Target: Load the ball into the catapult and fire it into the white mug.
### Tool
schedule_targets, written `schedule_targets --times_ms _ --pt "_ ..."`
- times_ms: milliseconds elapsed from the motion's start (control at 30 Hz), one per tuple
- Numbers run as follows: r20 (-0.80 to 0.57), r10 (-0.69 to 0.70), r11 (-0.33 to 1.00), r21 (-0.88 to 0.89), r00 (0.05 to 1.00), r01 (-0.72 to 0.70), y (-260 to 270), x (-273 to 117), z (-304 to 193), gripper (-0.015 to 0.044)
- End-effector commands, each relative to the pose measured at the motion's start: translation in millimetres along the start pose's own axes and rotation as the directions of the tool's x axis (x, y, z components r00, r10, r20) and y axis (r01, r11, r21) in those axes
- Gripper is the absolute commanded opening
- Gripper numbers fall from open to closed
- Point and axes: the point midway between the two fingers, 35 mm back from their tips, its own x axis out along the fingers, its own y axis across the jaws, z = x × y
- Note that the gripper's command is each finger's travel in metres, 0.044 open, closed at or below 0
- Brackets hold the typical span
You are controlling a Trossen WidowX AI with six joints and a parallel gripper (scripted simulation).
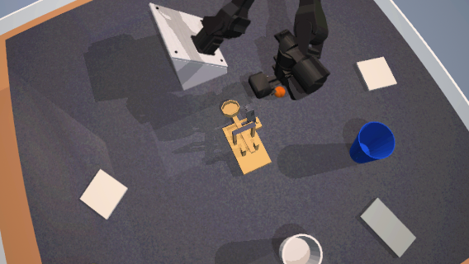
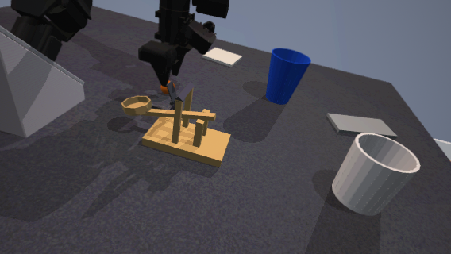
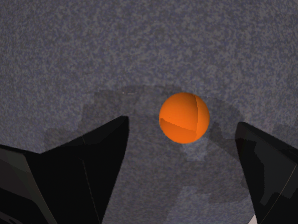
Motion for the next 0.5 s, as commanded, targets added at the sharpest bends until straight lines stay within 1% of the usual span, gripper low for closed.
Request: schedule_targets --times_ms 0,433,467 --pt "-0.006 -0.001 1.0 0.008 1.0 0.001 -1.8 7.4 -2.3 0.03" --pt "-0.006 0.003 1.0 0.009 1.0 -0.003 -1.5 24.9 -3.2 0.03" --pt "-0.006 0.003 1.0 0.009 1.0 -0.003 -1.5 24.9 -3.2 0.0274"
